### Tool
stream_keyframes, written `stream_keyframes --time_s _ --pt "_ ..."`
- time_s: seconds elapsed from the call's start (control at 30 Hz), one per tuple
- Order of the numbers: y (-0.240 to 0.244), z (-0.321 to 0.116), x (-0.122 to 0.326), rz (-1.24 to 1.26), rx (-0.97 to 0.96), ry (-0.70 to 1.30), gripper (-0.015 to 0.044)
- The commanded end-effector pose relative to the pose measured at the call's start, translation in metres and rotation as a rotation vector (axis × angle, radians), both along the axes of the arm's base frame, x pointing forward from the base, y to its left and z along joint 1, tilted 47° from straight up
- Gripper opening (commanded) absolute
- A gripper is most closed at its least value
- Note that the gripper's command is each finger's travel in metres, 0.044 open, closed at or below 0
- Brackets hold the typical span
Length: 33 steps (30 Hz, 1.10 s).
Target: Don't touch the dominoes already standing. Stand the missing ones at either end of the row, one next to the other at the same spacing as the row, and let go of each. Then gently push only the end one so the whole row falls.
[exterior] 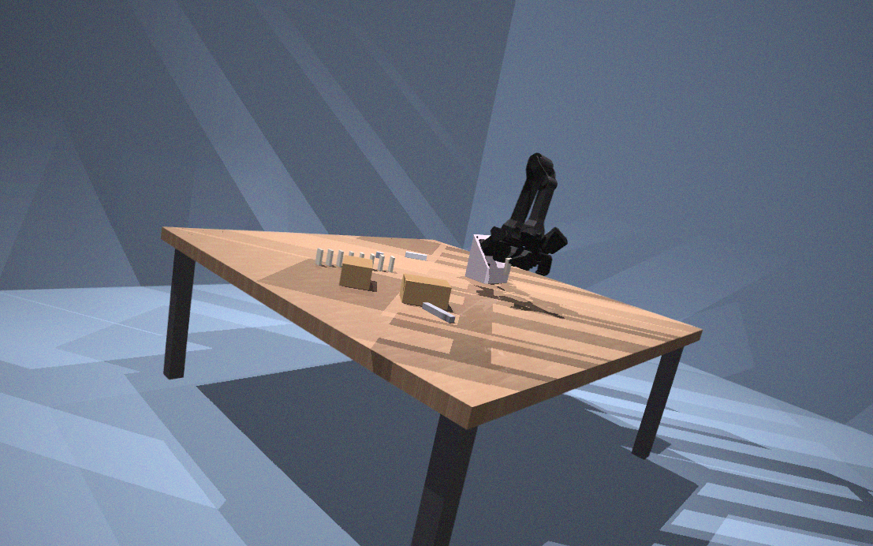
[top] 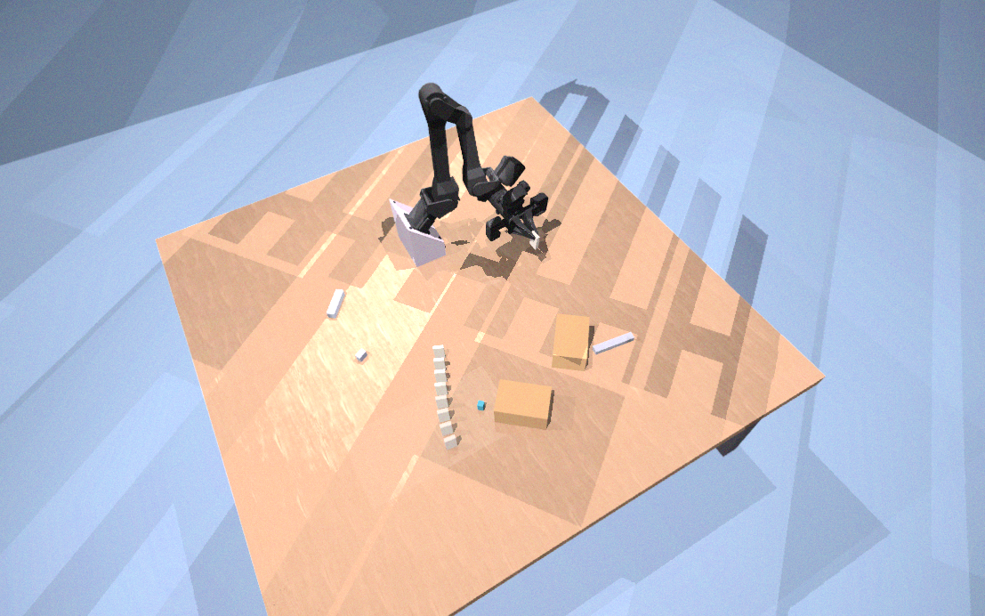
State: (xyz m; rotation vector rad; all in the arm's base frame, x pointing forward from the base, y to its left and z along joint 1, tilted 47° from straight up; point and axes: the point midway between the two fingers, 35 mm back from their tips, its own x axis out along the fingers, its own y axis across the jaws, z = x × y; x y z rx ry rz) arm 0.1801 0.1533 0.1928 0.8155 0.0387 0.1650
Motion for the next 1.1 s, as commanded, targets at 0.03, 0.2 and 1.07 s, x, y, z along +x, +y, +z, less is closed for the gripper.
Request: stream_keyframes --time_s 0.03,0.2,1.07 --pt "0.006 -0.004 0.001 -0.001 -0.001 0.004 0.0022" --pt "0.012 -0.008 0.001 -0.001 -0.002 0.005 0.0022" --pt "0.038 -0.036 0.004 0.0 -0.007 0.013 0.0022"
